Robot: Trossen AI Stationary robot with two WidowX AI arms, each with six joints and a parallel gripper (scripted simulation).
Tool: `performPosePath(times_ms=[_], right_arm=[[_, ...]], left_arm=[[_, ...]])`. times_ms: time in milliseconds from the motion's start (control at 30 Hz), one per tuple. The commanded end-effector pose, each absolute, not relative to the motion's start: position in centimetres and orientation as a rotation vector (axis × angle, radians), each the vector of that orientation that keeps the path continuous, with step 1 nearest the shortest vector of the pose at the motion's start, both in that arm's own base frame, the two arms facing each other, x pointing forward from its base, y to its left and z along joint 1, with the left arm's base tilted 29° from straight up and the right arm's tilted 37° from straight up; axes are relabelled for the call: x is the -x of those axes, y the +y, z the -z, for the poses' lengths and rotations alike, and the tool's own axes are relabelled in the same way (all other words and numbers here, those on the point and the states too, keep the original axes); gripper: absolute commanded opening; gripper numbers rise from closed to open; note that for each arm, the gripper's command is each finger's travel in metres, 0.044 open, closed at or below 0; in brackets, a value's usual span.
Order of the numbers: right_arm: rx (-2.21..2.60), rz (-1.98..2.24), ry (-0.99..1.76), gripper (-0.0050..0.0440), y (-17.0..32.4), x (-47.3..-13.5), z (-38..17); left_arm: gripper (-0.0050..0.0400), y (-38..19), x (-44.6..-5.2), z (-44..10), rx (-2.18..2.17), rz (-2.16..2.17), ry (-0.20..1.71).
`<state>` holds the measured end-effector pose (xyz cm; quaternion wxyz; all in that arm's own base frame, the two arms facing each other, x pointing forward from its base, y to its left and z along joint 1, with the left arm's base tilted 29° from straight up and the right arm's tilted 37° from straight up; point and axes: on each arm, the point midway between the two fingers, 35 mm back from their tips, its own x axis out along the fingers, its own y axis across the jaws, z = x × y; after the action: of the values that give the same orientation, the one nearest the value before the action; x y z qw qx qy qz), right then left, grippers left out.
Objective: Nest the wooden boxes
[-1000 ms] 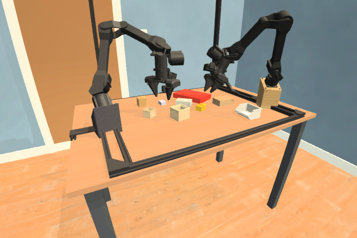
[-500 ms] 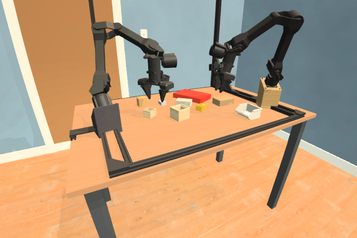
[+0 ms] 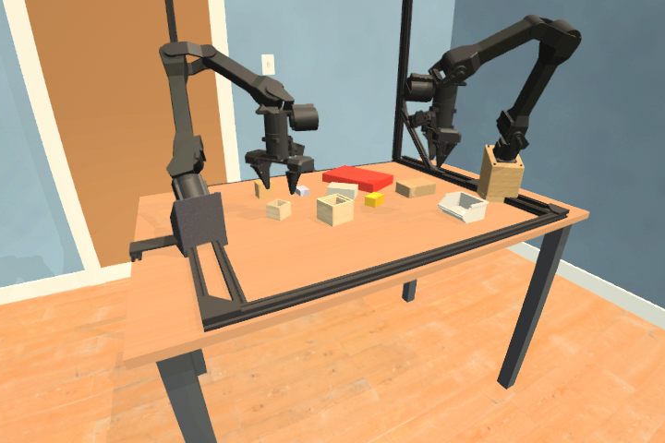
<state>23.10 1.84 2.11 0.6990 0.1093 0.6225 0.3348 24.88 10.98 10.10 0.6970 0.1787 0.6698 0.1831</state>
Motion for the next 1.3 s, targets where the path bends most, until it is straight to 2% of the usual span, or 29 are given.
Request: performPosePath(times_ms=[0,1267], right_arm=[[-0.232,-0.761,1.38,0.04,2.3,-22.6,-2.1],[-0.231,-0.76,1.38,0.04,5.2,-22.7,1.4]], left_arm=[[0.04,10.9,-23.8,-10.9,-0.381,-0.385,1.532],[0.04,10.9,-23.7,-11.0,-0.38,-0.384,1.534]])
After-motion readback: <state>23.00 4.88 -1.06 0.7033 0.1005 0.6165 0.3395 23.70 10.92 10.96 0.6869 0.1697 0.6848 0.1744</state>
